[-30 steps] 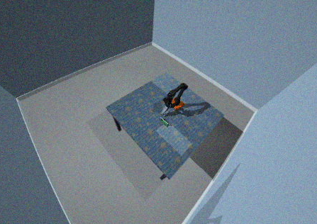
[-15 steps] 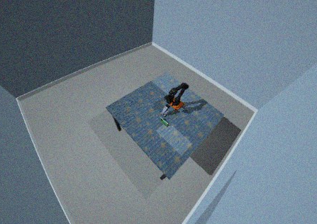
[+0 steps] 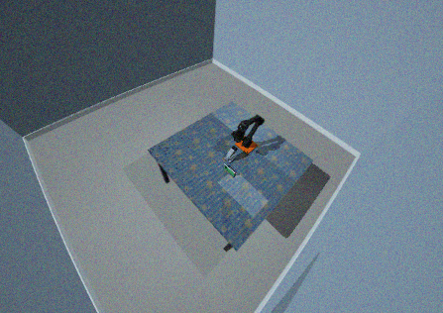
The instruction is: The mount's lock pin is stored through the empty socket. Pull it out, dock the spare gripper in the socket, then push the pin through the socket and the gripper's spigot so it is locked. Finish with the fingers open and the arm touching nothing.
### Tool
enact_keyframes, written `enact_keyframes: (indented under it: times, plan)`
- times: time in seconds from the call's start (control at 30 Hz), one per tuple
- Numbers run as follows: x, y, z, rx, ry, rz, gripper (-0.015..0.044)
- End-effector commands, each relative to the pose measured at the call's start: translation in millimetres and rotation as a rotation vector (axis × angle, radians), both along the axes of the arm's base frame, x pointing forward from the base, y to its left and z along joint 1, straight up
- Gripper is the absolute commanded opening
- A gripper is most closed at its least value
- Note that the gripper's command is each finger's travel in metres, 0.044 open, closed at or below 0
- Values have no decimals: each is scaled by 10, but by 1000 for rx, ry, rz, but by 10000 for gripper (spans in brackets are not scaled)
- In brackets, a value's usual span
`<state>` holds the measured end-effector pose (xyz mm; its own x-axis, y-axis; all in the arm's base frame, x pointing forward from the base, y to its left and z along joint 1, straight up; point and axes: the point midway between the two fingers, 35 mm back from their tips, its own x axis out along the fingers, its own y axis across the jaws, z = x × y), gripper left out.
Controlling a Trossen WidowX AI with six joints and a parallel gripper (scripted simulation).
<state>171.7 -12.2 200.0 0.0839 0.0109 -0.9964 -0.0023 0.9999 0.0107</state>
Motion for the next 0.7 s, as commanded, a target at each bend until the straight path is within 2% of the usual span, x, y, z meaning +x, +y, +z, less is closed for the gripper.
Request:
enact_keyframes:
  times: [0.0,0.47,0.63,0.67]
  plan:
    - [4,-1,80,0,-3,0,440]
    - [5,2,386,-13,-143,-3,440]
    - [12,2,320,-10,-115,2,440]
    - [16,13,321,-10,-115,2,414]
